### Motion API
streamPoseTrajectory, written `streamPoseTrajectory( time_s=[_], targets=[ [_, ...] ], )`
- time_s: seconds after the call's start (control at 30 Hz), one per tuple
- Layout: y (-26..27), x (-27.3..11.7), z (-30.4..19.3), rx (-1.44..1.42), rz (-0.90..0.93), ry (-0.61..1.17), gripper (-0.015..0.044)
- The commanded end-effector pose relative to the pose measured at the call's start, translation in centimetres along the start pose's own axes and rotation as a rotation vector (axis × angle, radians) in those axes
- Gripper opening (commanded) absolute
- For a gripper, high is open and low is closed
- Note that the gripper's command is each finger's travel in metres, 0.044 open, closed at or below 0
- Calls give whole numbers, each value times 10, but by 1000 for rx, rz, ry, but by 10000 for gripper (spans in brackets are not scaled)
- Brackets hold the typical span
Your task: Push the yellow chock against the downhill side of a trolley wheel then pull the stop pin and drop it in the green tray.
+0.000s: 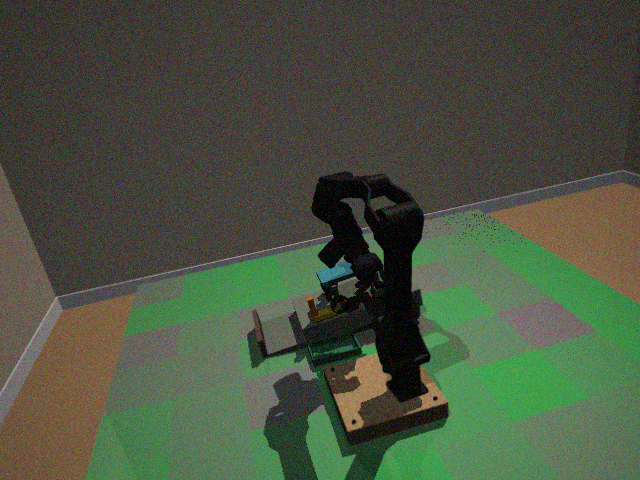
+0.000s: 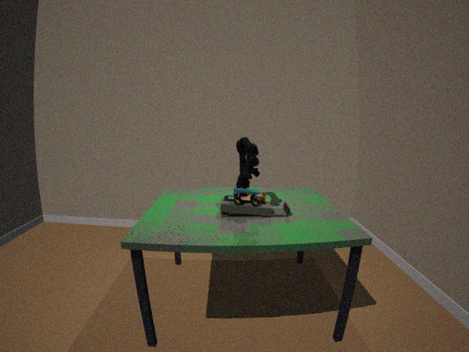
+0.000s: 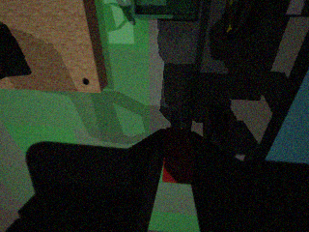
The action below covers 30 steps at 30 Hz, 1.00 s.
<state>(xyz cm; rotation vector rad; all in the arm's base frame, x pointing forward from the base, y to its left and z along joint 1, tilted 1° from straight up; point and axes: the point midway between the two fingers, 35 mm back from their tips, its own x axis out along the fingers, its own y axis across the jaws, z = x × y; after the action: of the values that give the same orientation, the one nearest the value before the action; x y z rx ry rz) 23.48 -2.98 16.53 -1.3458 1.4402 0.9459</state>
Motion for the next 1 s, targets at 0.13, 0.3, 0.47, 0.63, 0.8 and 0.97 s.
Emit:
streamPoseTrajectory(
  time_s=[0.13,0.3,0.47,0.63,0.8,0.97],
  targets=[
    [1,-3,31,2,4,2,0],
    [2,-5,49,2,4,1,0],
    [3,-7,67,2,5,-1,0],
    [5,-9,86,2,5,-3,0],
    [6,-11,105,2,5,-5,0],
    [7,-13,116,2,5,-6,0]
  ],
)
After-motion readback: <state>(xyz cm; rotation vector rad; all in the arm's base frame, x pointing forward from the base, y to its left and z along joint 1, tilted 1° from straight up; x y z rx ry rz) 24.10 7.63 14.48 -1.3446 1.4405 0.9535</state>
